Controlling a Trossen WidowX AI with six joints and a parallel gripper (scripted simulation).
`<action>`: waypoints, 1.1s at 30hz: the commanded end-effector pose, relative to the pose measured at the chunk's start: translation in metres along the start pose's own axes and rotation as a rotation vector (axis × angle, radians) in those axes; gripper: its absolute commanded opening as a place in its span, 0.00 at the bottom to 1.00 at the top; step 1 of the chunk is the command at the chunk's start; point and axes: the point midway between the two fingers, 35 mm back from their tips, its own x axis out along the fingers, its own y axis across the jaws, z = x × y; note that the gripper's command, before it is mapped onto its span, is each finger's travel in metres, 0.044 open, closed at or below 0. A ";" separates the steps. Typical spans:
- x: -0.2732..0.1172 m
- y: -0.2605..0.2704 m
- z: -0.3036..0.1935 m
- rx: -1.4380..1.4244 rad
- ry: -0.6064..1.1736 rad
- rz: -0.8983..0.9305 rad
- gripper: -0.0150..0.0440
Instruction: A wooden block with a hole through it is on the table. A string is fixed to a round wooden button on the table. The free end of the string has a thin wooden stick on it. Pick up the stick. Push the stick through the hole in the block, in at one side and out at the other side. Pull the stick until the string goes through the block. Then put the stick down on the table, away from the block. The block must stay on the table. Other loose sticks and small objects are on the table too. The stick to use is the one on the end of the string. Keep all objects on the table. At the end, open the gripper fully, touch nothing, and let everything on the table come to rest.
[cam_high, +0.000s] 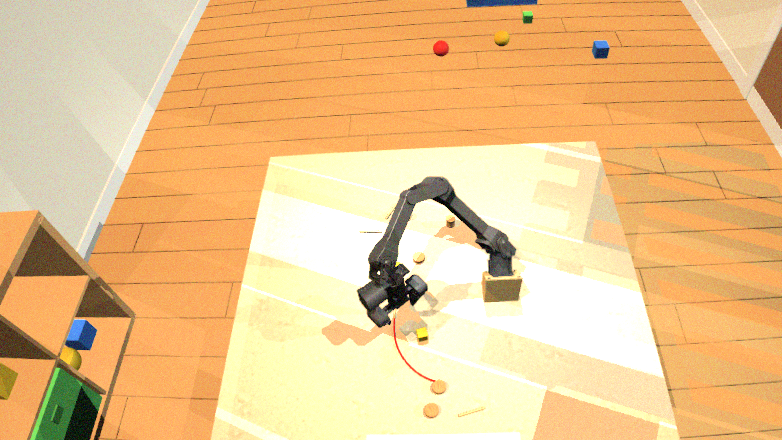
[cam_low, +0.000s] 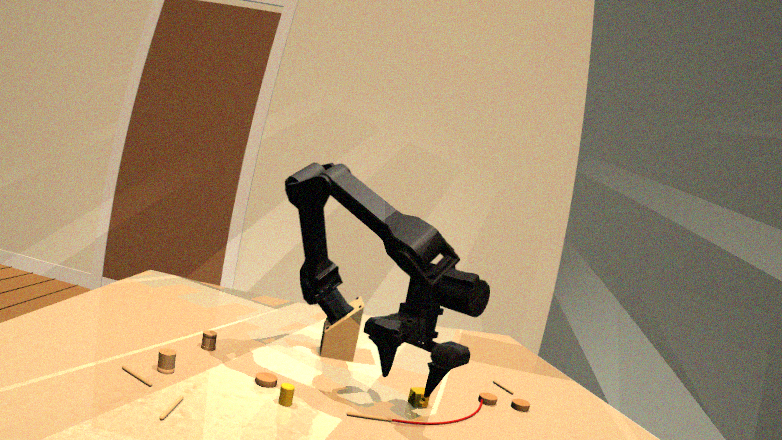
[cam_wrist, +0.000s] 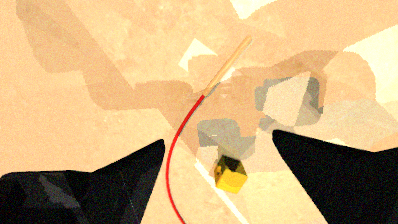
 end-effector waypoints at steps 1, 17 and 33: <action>-0.003 0.002 0.032 0.765 -0.024 0.018 1.00; -0.003 0.002 0.032 0.765 -0.024 0.018 0.96; -0.003 0.002 0.032 0.765 -0.024 0.018 0.46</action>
